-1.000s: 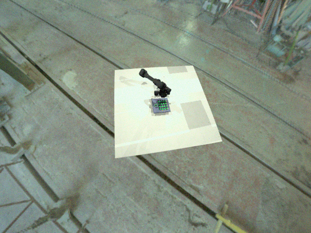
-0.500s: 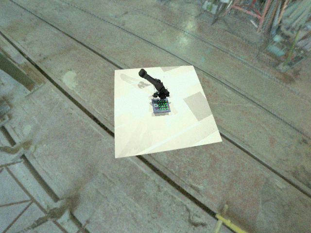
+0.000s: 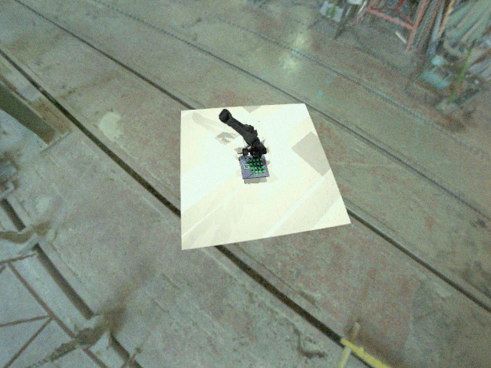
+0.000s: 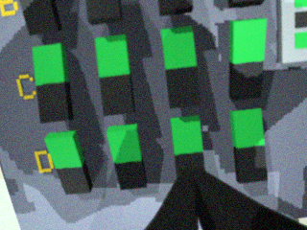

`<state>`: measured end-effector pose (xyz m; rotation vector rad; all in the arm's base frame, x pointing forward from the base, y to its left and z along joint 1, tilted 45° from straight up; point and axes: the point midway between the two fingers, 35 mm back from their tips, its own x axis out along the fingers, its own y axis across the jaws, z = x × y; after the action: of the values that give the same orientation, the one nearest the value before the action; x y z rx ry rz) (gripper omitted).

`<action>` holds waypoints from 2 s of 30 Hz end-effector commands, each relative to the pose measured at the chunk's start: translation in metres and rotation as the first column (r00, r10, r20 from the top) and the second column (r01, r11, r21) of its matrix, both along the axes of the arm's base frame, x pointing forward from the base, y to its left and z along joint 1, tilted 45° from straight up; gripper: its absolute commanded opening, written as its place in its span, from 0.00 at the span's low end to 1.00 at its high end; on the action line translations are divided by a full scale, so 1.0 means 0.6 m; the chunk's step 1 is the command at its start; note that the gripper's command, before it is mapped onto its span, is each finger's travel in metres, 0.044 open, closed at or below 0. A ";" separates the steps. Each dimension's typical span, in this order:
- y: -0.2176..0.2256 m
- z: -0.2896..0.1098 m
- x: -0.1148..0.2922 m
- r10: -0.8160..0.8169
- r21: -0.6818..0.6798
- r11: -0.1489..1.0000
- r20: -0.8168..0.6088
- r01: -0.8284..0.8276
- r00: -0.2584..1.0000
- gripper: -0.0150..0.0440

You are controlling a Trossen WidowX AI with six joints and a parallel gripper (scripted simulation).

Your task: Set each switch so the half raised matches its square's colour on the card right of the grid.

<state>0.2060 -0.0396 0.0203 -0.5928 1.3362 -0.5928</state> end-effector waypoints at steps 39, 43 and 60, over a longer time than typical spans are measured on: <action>-0.008 -0.006 -0.001 0.003 -0.007 1.000 -0.007 -0.003 1.000 0.25; -0.008 -0.007 -0.001 0.003 -0.007 1.000 -0.007 -0.003 1.000 0.25; -0.011 -0.010 0.000 0.003 -0.007 1.000 -0.007 -0.003 1.000 0.25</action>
<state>0.2056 -0.0451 0.0146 -0.5953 1.3398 -0.5937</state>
